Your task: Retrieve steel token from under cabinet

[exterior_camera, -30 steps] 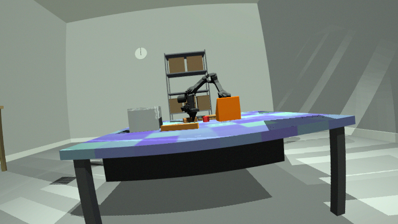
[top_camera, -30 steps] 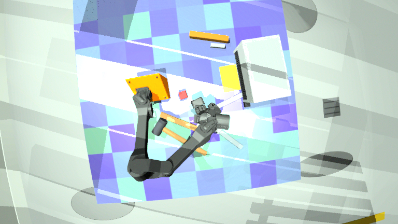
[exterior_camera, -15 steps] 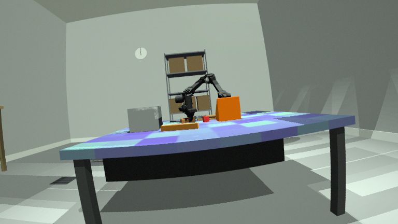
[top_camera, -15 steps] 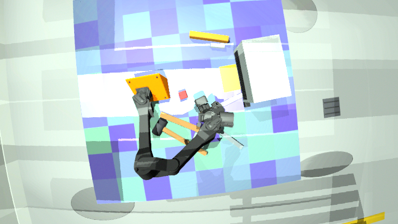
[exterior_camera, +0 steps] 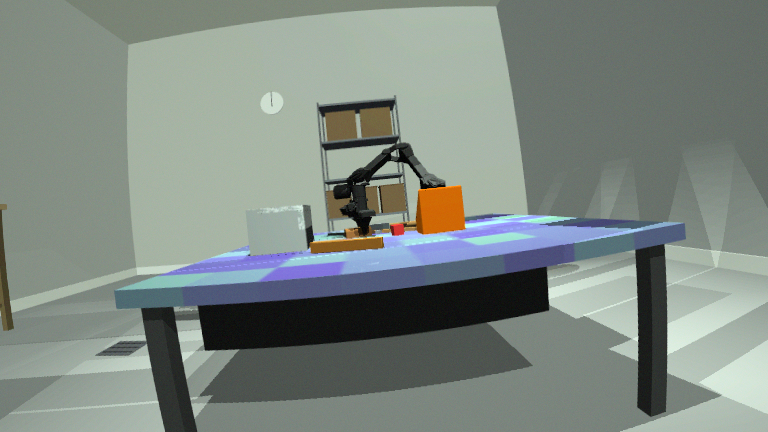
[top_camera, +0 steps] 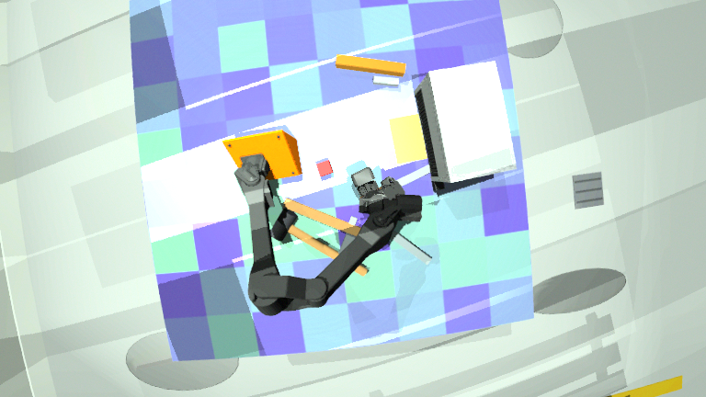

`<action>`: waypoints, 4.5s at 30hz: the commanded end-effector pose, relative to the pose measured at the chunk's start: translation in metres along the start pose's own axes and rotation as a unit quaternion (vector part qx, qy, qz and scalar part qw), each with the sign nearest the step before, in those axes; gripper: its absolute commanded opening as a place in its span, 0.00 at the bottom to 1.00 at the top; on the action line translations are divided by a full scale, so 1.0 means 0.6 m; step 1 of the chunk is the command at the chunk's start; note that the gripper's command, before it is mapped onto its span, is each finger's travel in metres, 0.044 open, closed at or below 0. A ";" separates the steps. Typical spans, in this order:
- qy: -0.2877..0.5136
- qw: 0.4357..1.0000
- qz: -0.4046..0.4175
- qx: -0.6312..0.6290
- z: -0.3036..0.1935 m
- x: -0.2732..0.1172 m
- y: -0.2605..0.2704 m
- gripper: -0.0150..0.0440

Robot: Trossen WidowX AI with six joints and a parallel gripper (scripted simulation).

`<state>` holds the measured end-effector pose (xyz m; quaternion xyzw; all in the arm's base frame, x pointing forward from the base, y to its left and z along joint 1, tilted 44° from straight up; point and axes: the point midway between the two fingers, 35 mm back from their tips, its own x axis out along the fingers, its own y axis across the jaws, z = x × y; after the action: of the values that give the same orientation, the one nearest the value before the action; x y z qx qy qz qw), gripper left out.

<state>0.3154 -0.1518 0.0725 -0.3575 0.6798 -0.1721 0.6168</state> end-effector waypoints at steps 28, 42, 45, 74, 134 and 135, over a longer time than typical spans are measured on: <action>-0.001 1.000 -0.001 0.002 0.059 -0.001 -0.004 0.25; -0.001 1.000 -0.001 0.003 0.084 -0.001 -0.006 0.25; -0.001 1.000 -0.001 0.003 0.089 -0.001 -0.006 0.25; -0.002 1.000 -0.001 0.003 0.136 -0.001 -0.008 0.25; -0.001 1.000 -0.001 0.003 0.102 0.001 0.033 0.25; -0.001 1.000 -0.001 0.003 0.100 0.001 0.033 0.25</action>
<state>0.3717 -0.1251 0.0487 -0.3571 0.6765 -0.1762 0.6195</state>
